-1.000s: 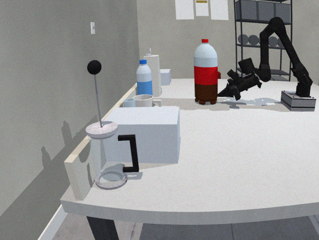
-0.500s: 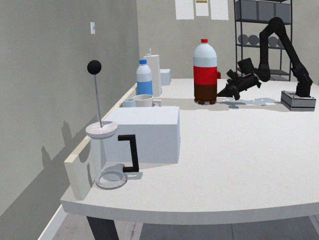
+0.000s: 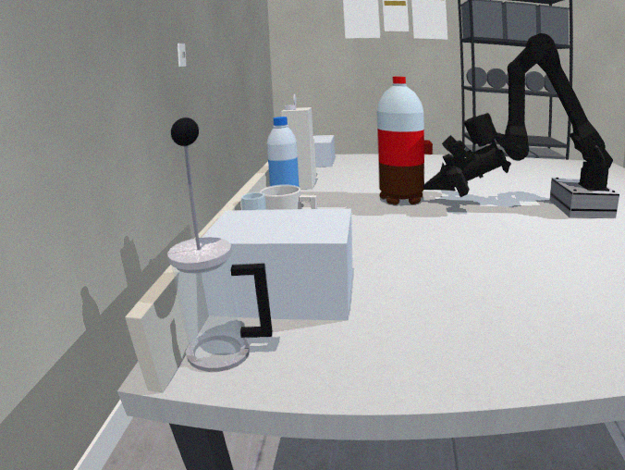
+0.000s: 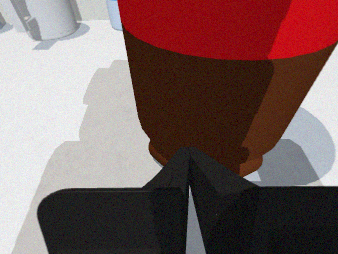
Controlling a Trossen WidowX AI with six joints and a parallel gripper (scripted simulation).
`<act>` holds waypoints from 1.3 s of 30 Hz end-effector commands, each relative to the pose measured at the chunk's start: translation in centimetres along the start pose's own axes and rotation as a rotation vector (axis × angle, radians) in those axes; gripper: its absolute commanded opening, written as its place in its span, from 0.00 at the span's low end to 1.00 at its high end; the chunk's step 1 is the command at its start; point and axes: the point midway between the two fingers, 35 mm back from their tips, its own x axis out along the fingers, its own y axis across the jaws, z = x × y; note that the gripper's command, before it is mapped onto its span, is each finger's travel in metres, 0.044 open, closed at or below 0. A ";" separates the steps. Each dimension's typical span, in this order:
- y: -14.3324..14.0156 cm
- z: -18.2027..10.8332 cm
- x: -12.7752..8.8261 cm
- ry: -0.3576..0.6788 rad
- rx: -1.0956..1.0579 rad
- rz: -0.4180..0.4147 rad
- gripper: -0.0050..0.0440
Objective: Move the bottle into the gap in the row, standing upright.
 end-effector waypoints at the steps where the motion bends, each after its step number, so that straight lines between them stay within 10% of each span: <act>1: -0.2 1.2 0.5 -0.030 0.002 -0.010 0.00; 39: -0.4 1.4 0.5 -0.032 -0.001 -0.006 0.00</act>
